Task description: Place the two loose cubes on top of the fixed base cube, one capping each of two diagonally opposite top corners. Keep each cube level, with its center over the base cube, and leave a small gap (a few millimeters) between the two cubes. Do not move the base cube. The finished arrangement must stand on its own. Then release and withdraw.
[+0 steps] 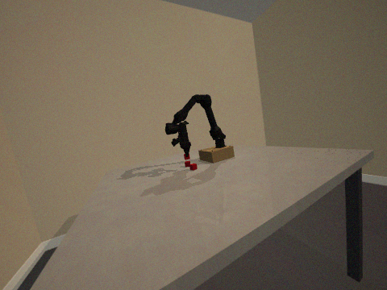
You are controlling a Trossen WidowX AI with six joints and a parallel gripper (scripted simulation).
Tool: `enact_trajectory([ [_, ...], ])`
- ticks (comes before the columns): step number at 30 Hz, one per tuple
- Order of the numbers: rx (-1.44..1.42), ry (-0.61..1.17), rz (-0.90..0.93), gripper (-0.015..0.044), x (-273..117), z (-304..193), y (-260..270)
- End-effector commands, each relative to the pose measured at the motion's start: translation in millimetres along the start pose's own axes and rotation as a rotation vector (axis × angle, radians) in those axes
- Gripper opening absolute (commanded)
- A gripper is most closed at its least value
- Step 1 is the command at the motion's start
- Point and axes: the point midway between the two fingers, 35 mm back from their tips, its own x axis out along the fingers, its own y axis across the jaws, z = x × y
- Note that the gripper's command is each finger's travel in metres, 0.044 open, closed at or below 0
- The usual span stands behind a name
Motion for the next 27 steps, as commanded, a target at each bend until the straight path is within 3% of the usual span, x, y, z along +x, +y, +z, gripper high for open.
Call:
enact_trajectory([
  [1, 0.083, -0.003, -0.002, 0.0105, 2.2, -3.1, 7.4],
  [7, 0.224, -0.002, -0.001, 0.0105, 5.3, -10.0, 20.1],
  [19, 0.228, -0.002, -0.001, 0.0105, 5.9, -10.2, 20.5],
  [27, 0.235, -0.002, -0.001, 0.0105, 26.0, -10.4, 21.0],
])
